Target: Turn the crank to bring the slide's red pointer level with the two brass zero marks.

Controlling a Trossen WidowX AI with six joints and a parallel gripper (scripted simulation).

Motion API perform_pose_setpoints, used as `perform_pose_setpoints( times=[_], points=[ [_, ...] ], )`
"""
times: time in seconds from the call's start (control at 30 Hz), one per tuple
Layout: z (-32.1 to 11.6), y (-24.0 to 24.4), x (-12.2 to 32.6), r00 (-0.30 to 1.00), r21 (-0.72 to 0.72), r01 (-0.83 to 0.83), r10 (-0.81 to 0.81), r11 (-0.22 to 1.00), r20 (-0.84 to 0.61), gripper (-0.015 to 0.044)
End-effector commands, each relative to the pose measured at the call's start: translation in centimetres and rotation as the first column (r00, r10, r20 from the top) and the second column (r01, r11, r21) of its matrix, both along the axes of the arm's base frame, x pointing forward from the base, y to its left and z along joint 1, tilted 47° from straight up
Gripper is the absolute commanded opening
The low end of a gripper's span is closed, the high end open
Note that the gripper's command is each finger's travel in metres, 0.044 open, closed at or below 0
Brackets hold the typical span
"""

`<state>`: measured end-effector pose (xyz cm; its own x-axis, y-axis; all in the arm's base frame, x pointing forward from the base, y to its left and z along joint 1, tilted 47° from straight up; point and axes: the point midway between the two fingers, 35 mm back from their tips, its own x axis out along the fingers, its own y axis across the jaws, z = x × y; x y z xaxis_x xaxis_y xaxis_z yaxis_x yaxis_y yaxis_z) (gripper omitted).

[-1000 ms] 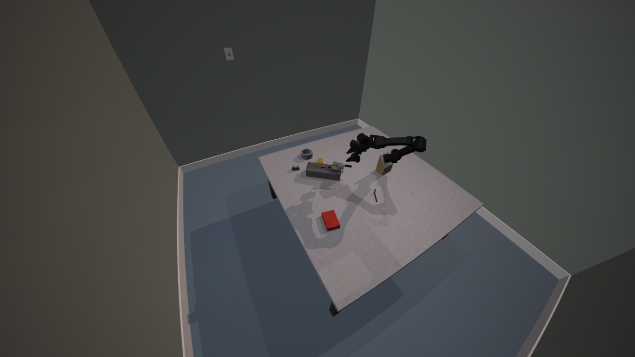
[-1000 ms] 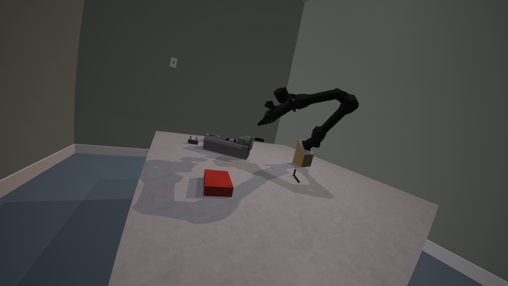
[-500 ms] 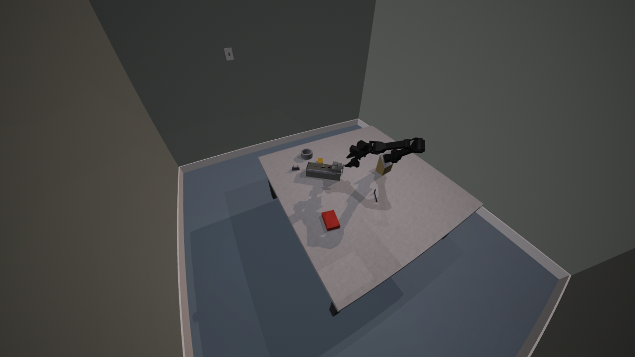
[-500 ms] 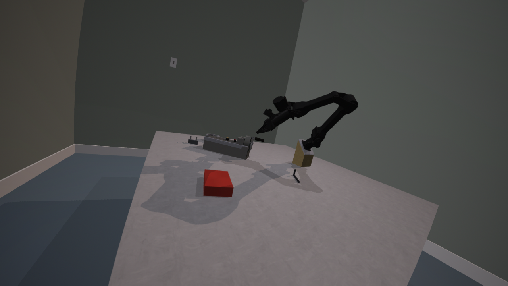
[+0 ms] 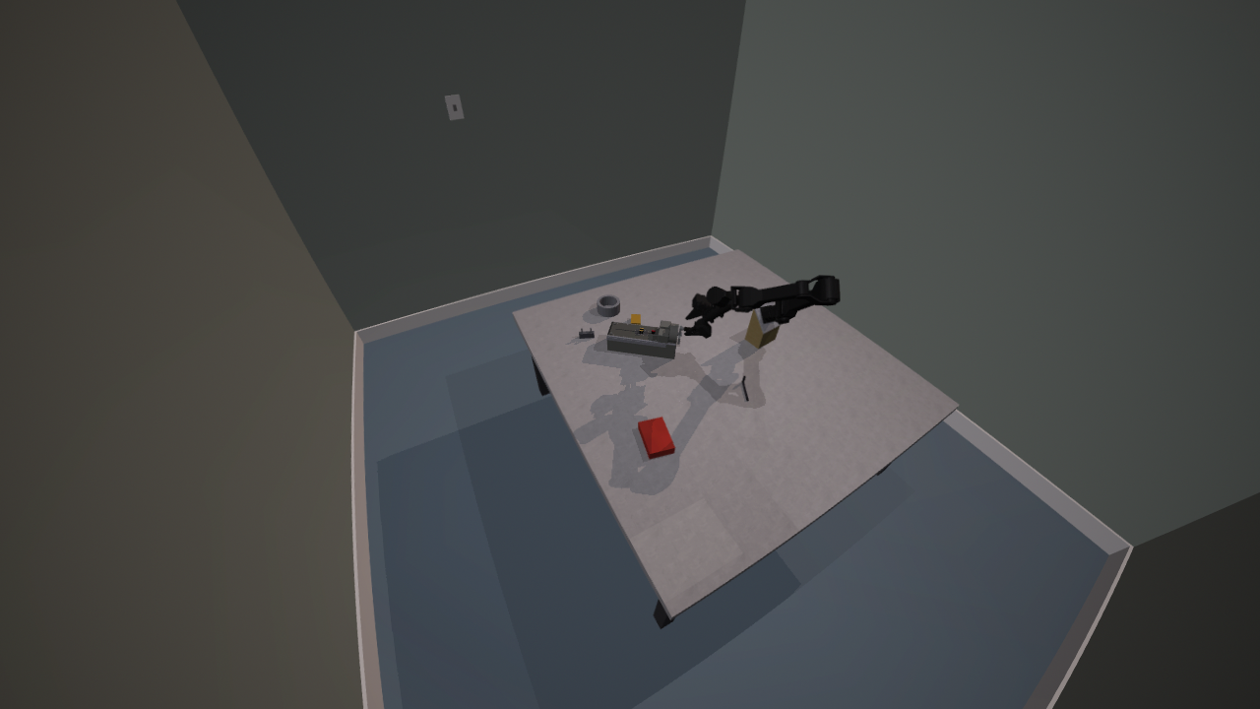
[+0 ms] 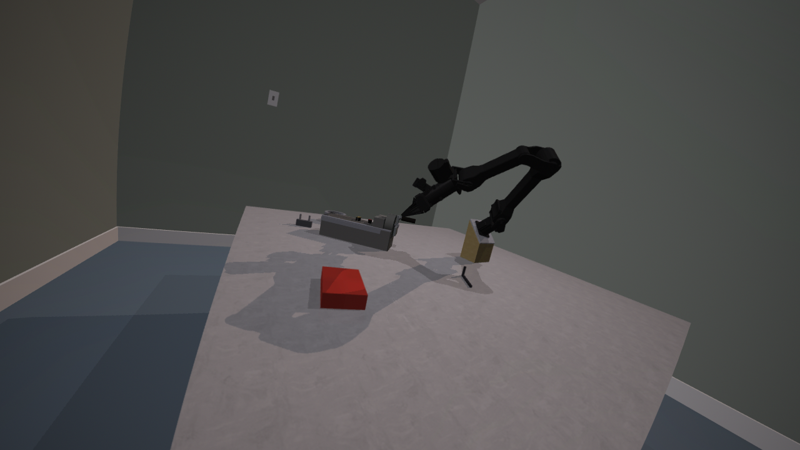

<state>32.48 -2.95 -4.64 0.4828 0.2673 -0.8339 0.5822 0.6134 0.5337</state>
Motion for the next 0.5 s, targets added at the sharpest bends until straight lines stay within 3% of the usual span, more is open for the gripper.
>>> perform_pose_setpoints(
  times=[0.0,0.47],
  points=[
    [-0.7,0.5,-0.5,1.0,0.002,0.005,-0.005,1.0,-0.016,0.044],
    [-2.2,2.1,-0.9,1.0,0.003,0.006,-0.006,1.0,-0.015,0.044]
  ],
)
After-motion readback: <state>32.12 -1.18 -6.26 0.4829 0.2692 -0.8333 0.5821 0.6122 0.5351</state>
